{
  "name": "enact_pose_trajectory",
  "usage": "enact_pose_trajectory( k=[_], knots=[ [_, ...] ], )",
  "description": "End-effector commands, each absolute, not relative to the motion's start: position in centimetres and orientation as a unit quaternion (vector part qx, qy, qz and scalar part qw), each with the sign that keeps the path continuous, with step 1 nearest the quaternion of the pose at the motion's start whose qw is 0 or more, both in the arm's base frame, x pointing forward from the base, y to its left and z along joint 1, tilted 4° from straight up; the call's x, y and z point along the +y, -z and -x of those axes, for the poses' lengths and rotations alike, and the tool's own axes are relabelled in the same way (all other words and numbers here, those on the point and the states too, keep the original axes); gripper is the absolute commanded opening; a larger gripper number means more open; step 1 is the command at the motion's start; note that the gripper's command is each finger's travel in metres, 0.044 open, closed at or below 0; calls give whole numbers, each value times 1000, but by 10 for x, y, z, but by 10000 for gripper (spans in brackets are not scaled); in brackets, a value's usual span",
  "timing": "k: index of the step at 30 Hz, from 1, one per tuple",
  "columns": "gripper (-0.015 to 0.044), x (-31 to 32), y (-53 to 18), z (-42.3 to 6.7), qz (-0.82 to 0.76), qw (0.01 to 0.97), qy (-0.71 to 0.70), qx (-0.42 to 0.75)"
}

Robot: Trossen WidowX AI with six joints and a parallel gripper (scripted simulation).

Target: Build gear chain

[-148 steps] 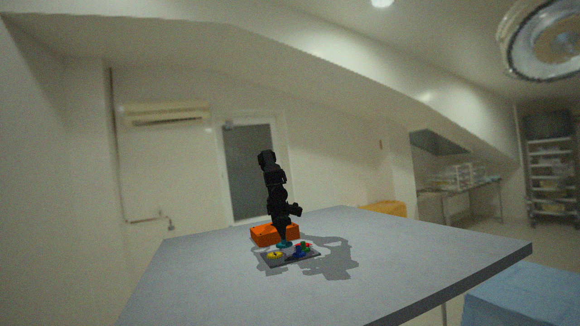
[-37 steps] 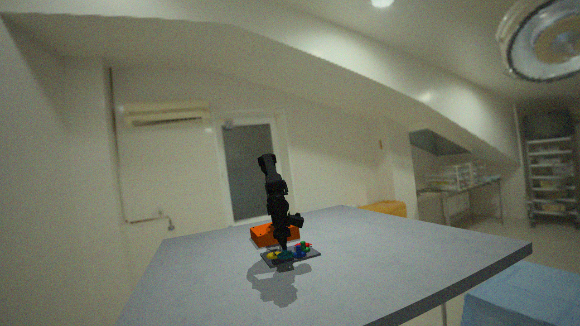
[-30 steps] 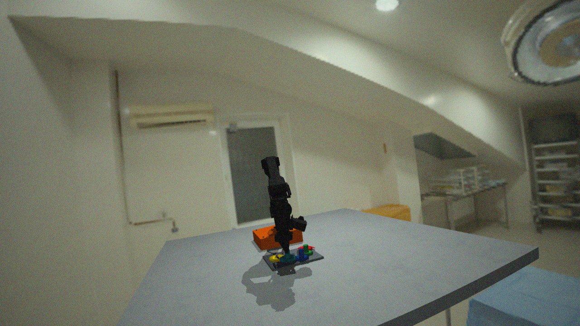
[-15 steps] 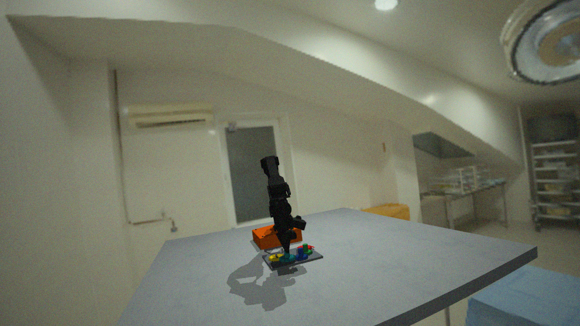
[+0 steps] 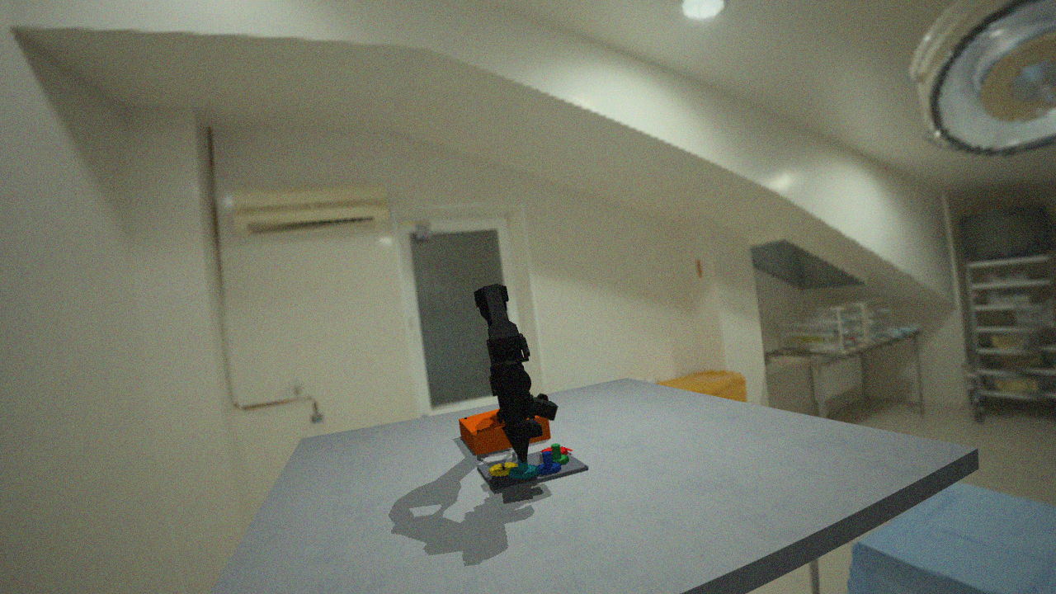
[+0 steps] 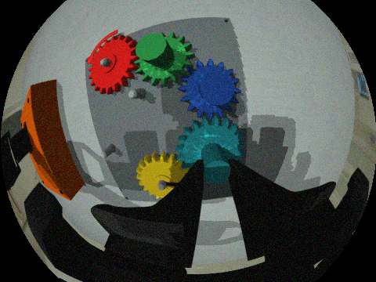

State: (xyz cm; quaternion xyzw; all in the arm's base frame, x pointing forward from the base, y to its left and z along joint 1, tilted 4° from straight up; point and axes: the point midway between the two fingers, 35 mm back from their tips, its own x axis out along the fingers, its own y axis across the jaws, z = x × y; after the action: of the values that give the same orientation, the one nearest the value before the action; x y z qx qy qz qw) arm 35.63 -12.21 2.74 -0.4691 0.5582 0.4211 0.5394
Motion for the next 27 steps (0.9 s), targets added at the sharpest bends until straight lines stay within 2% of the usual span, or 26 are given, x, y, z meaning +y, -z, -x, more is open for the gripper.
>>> enact_pose_trajectory(
  k=[1, 14, 23, 27],
  knots=[
    [0, -122, -26, -355, 455, 551, -406, 570],
    [0, -124, -25, -356, 396, 595, -345, 609],
    [0, -122, -24, -356, 408, 587, -357, 601],
    [105, -122, -26, -356, 418, 580, -367, 595]
  ],
)
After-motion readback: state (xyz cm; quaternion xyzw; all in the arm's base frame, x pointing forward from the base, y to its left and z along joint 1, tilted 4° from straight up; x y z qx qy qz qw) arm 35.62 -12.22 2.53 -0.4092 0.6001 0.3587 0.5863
